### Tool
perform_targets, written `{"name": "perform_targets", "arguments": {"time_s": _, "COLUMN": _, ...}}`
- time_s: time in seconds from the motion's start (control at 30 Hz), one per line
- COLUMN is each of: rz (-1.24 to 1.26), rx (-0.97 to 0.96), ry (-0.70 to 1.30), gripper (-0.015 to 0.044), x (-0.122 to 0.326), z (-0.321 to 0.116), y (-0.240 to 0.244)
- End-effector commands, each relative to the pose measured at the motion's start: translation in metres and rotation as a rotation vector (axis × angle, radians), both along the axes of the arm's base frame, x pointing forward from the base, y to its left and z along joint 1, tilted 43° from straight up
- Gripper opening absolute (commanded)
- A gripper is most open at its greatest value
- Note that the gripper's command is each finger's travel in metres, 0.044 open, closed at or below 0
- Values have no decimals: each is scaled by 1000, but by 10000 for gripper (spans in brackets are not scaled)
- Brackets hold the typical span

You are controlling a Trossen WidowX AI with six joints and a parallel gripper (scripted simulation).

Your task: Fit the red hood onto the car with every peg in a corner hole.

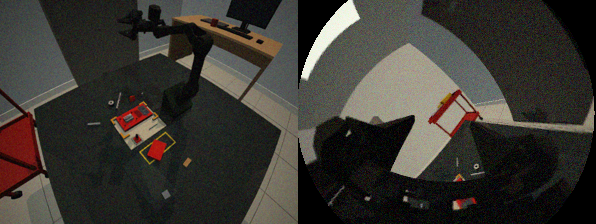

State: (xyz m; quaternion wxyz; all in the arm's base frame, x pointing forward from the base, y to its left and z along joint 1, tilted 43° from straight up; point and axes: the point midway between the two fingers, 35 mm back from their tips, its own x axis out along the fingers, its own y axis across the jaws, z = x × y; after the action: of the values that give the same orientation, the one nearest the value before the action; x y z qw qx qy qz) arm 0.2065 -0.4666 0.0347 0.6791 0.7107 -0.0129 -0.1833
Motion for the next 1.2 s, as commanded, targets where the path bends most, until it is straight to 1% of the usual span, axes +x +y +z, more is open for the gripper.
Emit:
{"name": "perform_targets", "arguments": {"time_s": 0.0, "rz": 93, "rx": -52, "ry": 49, "gripper": 440, "x": 38, "z": 8, "y": 22}}
{"name": "perform_targets", "arguments": {"time_s": 0.1, "rz": 176, "rx": -107, "ry": 90, "gripper": 440, "x": 67, "z": 13, "y": 43}}
{"name": "perform_targets", "arguments": {"time_s": 0.3, "rz": 383, "rx": -216, "ry": 167, "gripper": 440, "x": 129, "z": 24, "y": 103}}
{"name": "perform_targets", "arguments": {"time_s": 0.4, "rz": 422, "rx": -159, "ry": 199, "gripper": 440, "x": 147, "z": 24, "y": 131}}
{"name": "perform_targets", "arguments": {"time_s": 0.63, "rz": 682, "rx": -269, "ry": 261, "gripper": 440, "x": 192, "z": 34, "y": 215}}
{"name": "perform_targets", "arguments": {"time_s": 0.7, "rz": 774, "rx": -310, "ry": 277, "gripper": 440, "x": 201, "z": 37, "y": 246}}
{"name": "perform_targets", "arguments": {"time_s": 0.93, "rz": 1116, "rx": -466, "ry": 308, "gripper": 440, "x": 213, "z": 52, "y": 357}}
{"name": "perform_targets", "arguments": {"time_s": 1.17, "rz": 1475, "rx": -633, "ry": 292, "gripper": 440, "x": 190, "z": 69, "y": 464}}
